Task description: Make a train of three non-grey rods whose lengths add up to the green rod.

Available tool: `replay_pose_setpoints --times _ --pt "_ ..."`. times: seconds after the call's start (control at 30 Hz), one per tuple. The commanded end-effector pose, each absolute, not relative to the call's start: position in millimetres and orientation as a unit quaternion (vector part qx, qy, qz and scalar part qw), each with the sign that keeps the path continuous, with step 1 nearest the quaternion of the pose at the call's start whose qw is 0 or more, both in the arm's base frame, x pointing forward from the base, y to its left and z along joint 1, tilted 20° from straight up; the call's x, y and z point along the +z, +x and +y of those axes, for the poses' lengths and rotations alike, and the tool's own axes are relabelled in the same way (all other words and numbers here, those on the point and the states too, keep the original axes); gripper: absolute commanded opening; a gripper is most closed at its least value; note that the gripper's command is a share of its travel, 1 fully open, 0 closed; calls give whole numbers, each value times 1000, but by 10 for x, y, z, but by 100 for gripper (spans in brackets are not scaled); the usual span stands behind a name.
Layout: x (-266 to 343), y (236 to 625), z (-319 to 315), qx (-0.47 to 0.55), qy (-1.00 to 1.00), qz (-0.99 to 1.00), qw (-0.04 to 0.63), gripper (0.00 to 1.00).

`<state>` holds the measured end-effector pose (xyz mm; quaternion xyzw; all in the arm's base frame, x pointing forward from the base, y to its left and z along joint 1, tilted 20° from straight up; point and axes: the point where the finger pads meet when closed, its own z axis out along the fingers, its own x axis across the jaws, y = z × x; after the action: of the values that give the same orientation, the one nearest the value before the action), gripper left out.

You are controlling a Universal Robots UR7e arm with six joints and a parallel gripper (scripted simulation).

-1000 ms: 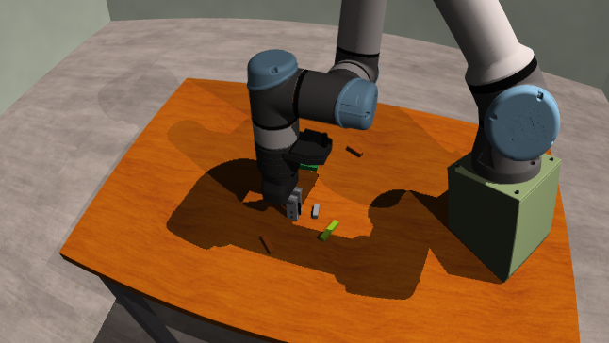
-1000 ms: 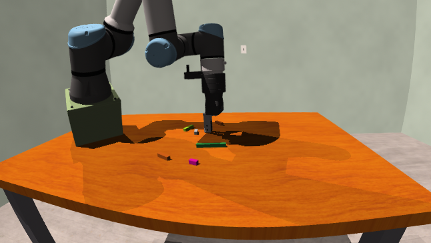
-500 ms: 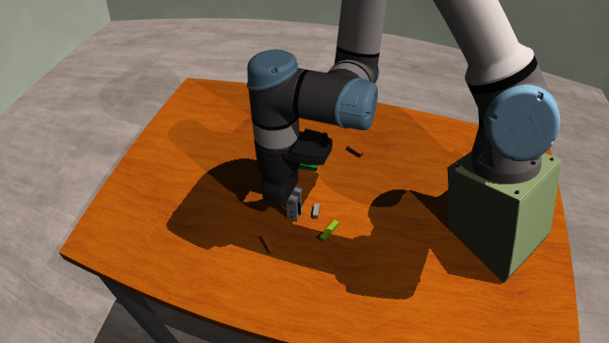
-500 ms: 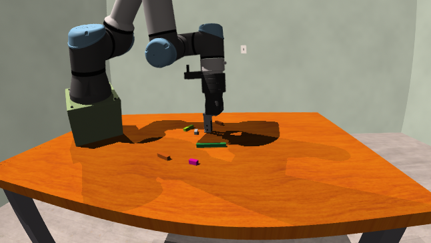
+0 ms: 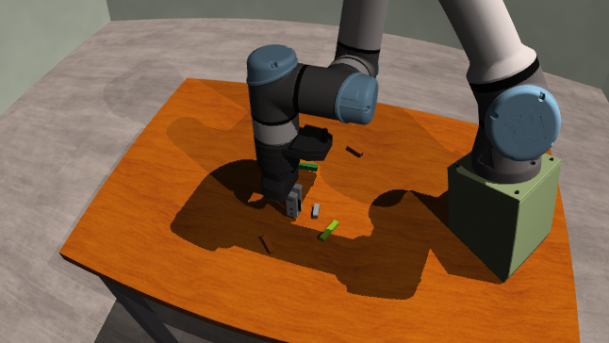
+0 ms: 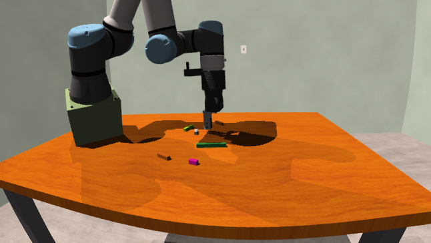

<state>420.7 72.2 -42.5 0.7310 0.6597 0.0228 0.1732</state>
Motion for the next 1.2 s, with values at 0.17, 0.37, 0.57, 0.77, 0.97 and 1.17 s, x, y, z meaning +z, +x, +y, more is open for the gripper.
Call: replay_pose_setpoints --times 0.17,0.37,0.57,0.77,0.97,1.17 --pt "-114 4127 796 24 731 660 174 24" --pt "47 4081 834 24 731 660 174 24" --pt "264 4020 886 24 731 660 174 24" --pt "383 3987 914 24 731 660 174 24" --pt "429 3974 925 24 731 660 174 24" --pt "432 3973 926 24 731 660 174 24"
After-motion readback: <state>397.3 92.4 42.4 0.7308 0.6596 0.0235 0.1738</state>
